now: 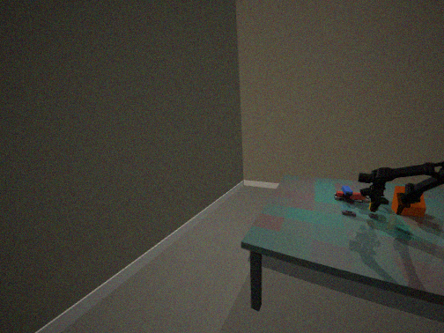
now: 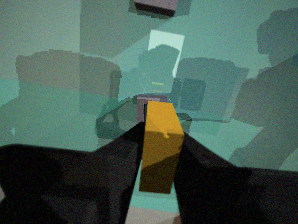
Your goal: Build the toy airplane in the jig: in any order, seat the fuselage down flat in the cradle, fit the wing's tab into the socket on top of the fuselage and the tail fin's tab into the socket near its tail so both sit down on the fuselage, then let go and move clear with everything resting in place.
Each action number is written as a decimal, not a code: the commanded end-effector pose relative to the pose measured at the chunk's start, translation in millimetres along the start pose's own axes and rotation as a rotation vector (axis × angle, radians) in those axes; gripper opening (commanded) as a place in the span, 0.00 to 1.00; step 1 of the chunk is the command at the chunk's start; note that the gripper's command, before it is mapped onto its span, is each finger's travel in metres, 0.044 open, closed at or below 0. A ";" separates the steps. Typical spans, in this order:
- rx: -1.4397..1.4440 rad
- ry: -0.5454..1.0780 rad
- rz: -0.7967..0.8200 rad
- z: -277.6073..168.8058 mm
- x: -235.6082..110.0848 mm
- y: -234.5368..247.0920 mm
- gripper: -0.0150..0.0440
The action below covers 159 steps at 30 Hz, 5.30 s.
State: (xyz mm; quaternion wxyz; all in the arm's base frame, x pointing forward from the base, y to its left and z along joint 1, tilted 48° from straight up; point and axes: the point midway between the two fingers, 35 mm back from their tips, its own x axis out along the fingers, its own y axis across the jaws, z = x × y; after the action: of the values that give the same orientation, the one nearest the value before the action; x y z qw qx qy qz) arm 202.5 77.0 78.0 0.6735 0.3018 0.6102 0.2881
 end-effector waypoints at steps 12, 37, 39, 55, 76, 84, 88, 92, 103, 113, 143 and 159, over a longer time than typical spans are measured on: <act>-0.027 0.014 -0.033 7.5 -42.1 -1.7 0.25; -0.060 0.056 -0.021 5.6 -100.9 -0.7 0.25; -0.051 0.053 -0.023 8.3 -101.0 -6.6 0.25; -0.025 0.049 -0.036 24.6 -100.0 -53.8 0.25; -0.010 0.051 -0.045 33.8 -93.1 -119.3 0.25; -0.004 0.051 -0.046 34.1 -89.9 -144.3 0.25; 0.021 0.048 -0.048 33.2 -87.7 -156.5 0.25; 0.031 0.047 -0.049 32.1 -85.6 -167.9 0.25; 0.029 0.048 -0.048 27.6 -78.8 -198.7 0.25; 0.009 0.050 -0.044 20.4 -70.1 -228.8 0.25; -0.017 0.053 -0.036 7.5 -56.3 -264.6 0.36; -0.017 0.053 -0.036 7.5 -49.1 -266.2 0.36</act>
State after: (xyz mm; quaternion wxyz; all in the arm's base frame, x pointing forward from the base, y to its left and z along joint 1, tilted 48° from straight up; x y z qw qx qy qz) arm 211.4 -137.7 -88.5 0.6661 0.2753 0.6306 0.2878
